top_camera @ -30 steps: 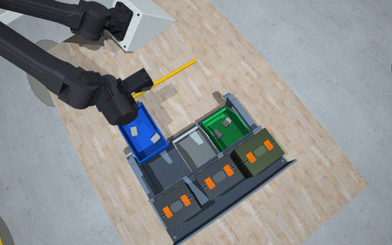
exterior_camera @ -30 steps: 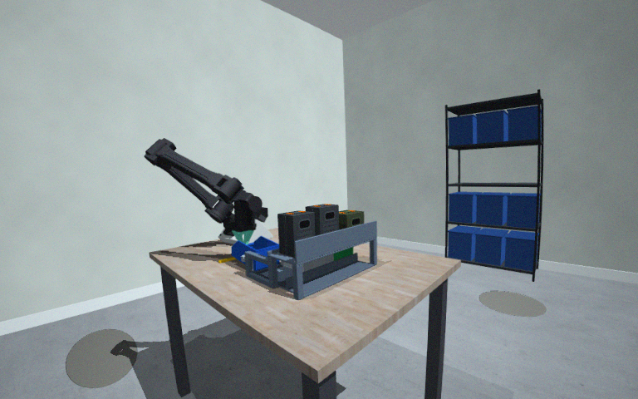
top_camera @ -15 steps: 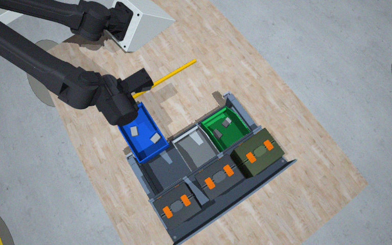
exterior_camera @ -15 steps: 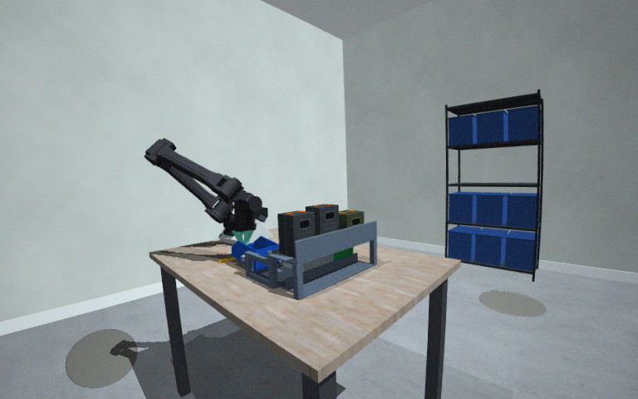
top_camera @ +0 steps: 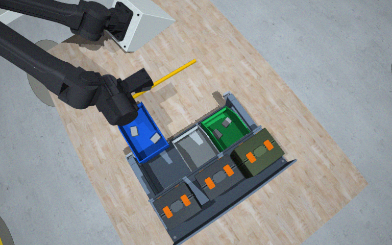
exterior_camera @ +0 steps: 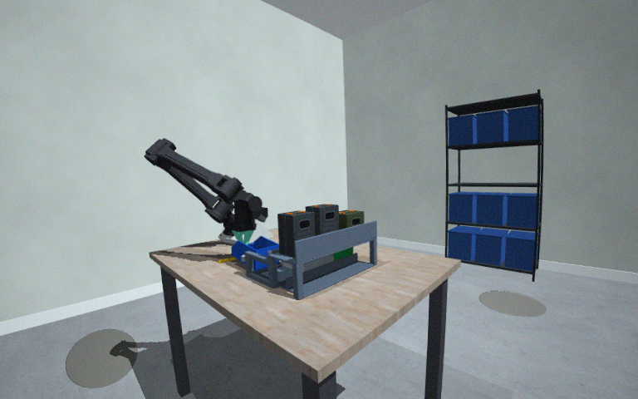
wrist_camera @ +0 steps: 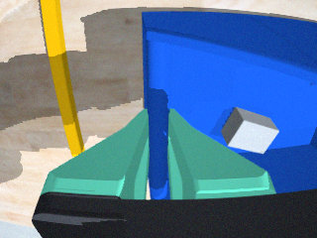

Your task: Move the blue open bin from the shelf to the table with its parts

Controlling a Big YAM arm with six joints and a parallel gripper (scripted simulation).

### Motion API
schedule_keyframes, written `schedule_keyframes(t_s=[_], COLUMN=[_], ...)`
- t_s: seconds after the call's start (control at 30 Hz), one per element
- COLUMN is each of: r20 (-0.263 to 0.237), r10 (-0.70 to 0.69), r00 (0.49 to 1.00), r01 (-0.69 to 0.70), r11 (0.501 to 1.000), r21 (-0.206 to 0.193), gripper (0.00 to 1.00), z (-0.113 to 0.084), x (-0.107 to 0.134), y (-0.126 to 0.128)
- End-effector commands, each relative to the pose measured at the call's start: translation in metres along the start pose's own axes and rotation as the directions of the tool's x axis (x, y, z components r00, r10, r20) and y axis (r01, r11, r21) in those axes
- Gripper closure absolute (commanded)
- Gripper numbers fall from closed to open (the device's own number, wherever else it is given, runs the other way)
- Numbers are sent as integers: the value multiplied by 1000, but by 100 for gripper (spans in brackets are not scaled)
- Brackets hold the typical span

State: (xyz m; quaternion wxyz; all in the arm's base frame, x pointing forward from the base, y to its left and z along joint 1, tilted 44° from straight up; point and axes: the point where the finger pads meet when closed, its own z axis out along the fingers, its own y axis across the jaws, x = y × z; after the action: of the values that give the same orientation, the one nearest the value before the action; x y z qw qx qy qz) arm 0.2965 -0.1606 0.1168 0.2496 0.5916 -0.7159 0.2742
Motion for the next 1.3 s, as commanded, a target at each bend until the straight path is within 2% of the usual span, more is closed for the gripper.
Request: schedule_keyframes(t_s=[0.0,0.83,1.27], r20=[4,4,3], r10=[28,27,15], r00=[1000,1000,1000], r01=[-28,-27,-15], r11=[998,998,999], r21=[60,58,45], gripper=[100,100,100], z=[-16,-16,-12], x=[1,1,-1], y=[-13,-9,4])
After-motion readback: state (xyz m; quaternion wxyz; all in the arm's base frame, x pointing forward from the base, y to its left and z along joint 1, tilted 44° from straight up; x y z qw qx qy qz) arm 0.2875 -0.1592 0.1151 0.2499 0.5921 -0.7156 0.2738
